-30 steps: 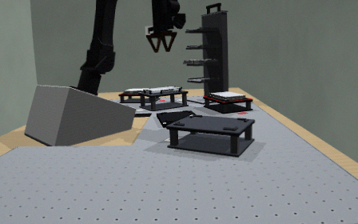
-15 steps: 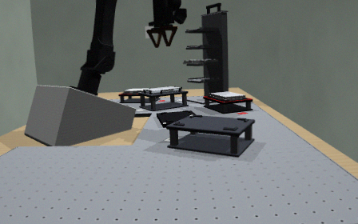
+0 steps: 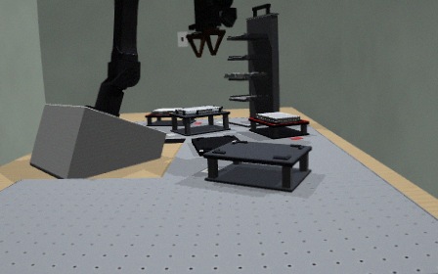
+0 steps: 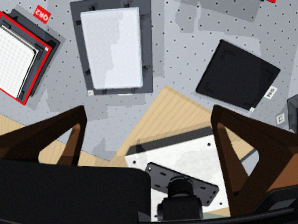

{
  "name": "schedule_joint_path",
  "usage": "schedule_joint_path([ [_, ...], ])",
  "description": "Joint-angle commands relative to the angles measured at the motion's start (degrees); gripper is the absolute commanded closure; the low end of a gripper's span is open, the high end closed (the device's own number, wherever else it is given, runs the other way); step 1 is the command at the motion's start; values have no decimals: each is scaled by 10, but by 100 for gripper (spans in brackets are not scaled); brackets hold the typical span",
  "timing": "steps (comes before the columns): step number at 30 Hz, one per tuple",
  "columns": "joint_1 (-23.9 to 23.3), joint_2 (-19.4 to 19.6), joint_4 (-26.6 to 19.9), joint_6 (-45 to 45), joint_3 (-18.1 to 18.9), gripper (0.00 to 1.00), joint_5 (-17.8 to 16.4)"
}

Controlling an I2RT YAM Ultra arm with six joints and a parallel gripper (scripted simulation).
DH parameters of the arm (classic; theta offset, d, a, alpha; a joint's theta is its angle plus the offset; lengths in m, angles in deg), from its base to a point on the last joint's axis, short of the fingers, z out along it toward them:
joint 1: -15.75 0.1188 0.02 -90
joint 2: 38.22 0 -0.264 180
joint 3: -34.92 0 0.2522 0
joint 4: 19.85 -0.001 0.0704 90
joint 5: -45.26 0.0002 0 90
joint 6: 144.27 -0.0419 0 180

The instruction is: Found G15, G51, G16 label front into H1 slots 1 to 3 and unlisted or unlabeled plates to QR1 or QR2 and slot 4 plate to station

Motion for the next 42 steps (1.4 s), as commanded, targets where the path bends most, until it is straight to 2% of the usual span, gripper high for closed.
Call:
schedule_joint_path([
  [1, -23, -4, -1, 37, 1, 0, -14],
  [3, -43, -4, -1, 55, -1, 0, -22],
  [13, -149, -104, 103, 138, -120, 0, -68],
  [15, -149, -104, 103, 138, -120, 0, -68],
  [16, -161, -113, 113, 148, -131, 0, -76],
  [23, -258, -169, 180, 214, -205, 0, -139],
  [30, -368, -211, 240, 281, -272, 0, -224],
  [32, -368, -211, 240, 281, -272, 0, -224],
  [36, -429, -229, 274, 315, -308, 0, -277],
  [42, -453, -275, 339, 301, -366, 0, -314],
])
